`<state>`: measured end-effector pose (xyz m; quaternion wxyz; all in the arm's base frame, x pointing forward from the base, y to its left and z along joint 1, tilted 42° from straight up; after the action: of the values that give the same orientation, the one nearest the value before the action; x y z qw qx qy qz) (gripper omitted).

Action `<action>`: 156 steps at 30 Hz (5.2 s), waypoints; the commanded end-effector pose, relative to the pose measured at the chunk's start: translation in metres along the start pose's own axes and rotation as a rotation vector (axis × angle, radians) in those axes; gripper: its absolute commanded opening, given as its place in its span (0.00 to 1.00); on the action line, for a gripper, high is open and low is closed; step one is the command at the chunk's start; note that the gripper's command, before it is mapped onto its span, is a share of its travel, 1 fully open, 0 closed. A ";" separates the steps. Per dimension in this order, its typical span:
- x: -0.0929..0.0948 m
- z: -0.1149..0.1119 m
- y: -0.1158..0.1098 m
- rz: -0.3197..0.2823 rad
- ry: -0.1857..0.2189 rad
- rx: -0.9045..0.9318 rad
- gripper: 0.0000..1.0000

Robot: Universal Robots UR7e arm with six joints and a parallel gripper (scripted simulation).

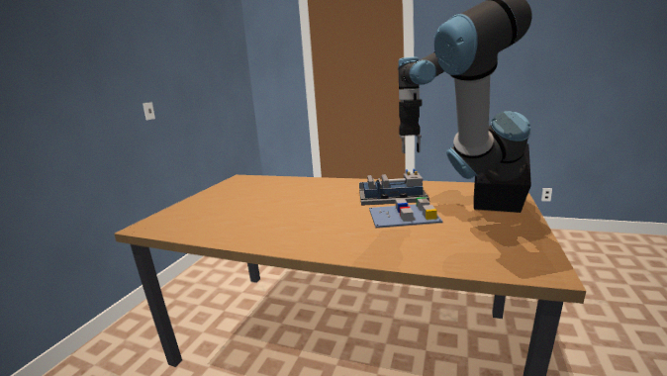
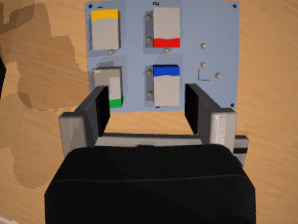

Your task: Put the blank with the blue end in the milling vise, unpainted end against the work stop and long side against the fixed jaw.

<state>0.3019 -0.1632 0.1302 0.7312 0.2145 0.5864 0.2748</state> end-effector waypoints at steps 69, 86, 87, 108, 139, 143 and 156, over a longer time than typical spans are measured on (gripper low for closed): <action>0.144 0.035 -0.034 -0.001 -0.001 0.000 1.00; 0.140 0.034 -0.033 -0.001 -0.001 0.000 1.00; 0.140 0.034 -0.033 -0.001 -0.001 0.000 1.00; 0.138 0.033 -0.032 -0.001 -0.001 0.000 1.00; 0.213 0.033 -0.032 -0.001 -0.001 0.000 1.00; 0.213 0.033 -0.032 -0.001 -0.001 0.000 1.00; 0.219 0.033 -0.032 -0.001 -0.001 0.000 1.00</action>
<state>0.3735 -0.0462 -0.0421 0.7311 0.2146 0.5864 0.2749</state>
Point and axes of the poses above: the point where the finger pads meet when closed, its own x axis out along the fingers, its own z axis across the jaws, y = z × x, the point moved 10 cm from there along -x, back along the fingers, and after that the axes turned 4 degrees about x, right-handed, at the moved point
